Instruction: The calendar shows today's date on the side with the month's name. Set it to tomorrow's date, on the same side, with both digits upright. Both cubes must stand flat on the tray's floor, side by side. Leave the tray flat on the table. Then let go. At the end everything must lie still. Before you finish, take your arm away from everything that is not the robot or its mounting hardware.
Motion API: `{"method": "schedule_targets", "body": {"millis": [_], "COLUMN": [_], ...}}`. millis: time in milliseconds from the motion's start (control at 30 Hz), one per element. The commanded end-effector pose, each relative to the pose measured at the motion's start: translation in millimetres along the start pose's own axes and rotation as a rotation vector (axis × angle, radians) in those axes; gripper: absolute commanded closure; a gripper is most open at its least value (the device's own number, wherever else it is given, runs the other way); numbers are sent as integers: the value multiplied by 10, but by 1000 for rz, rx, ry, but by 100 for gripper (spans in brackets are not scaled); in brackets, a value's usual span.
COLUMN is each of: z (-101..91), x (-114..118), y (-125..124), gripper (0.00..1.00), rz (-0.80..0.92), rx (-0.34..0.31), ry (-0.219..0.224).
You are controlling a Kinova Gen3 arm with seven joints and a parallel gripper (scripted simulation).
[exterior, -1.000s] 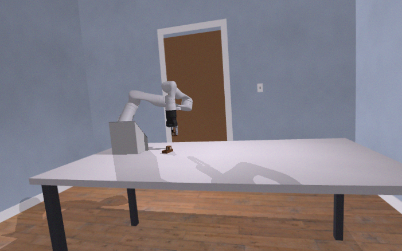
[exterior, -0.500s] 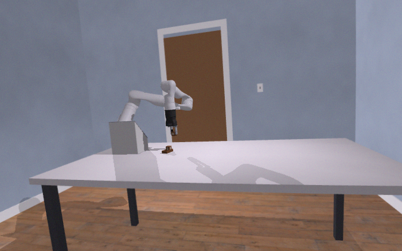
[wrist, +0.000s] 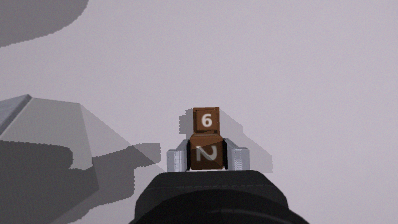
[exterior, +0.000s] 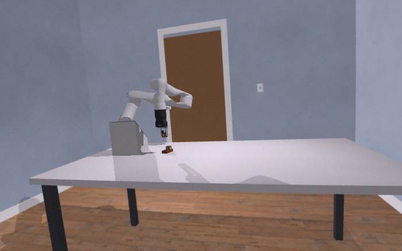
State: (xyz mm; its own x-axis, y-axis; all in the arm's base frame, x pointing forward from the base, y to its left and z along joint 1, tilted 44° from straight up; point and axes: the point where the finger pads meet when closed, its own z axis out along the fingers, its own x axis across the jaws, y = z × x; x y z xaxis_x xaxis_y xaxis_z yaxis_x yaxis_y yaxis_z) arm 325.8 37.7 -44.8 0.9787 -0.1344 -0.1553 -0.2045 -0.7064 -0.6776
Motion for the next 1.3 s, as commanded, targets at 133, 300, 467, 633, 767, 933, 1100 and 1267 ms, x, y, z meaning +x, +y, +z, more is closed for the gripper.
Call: {"method": "schedule_targets", "body": {"millis": [133, 300, 467, 633, 767, 933, 1100, 1267], "z": [-18, -11, 49, 179, 243, 411, 548, 622], "x": [1, 1, 4, 9, 12, 19, 24, 27], "y": [34, 34, 36, 38, 39, 42, 44, 46], "gripper": [43, 43, 43, 43, 43, 43, 43, 43], "rz": [9, 9, 9, 9, 9, 9, 9, 9], "rx": [0, 0, -2, -2, -2, -2, -2, -2], "ry": [5, 5, 5, 5, 5, 5, 5, 5]}}
